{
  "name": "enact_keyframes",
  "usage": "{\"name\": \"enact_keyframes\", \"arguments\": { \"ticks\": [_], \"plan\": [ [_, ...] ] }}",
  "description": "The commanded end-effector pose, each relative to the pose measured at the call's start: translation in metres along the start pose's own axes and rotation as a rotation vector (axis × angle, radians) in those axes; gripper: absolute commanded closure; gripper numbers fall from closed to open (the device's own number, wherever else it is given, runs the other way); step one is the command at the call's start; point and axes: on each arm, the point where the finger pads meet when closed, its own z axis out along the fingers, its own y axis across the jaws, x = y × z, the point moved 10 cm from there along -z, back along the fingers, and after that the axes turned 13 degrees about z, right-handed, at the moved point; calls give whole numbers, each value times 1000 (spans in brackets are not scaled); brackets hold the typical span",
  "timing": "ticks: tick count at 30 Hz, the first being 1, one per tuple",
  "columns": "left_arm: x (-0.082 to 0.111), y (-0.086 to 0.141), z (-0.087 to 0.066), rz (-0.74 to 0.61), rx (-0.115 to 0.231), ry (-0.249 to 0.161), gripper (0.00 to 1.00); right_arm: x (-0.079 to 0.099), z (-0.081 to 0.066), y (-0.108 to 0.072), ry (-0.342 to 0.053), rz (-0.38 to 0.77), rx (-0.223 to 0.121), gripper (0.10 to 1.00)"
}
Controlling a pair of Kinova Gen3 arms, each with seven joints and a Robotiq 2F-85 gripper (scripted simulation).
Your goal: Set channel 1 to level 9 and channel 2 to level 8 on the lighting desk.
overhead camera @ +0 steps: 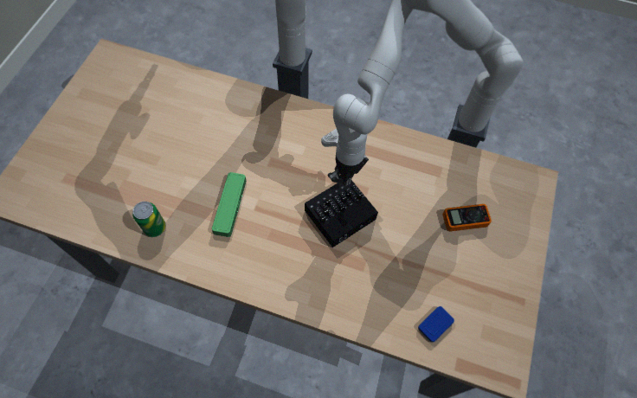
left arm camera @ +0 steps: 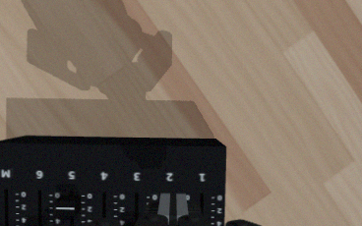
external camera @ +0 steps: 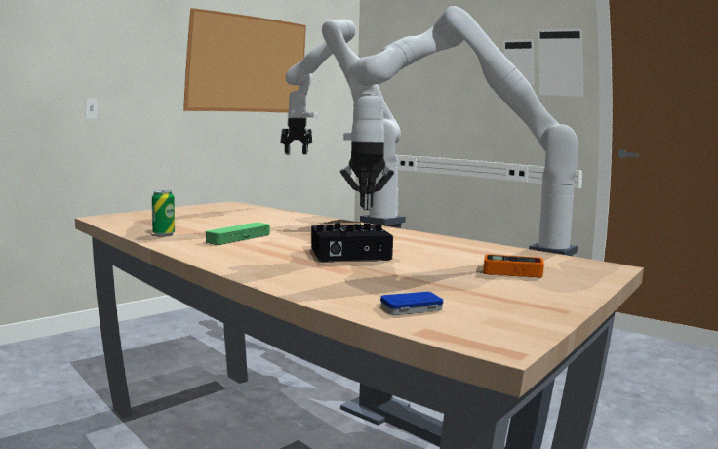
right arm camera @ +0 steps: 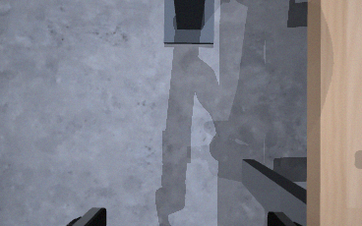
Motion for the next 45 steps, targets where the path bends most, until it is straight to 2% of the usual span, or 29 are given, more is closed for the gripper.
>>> {"name": "enact_keyframes", "arguments": {
  "ticks": [1,27,45],
  "plan": [
    [0,0,-1,0,2,0,902,0,-1,0,-2,0,-1,99],
    [0,0,0,0,2,0,902,0,-1,0,-2,0,-1,99],
    [0,-1,7,-1,2,-1,902,0,-1,0,-2,0,-1,99]
  ]
}}
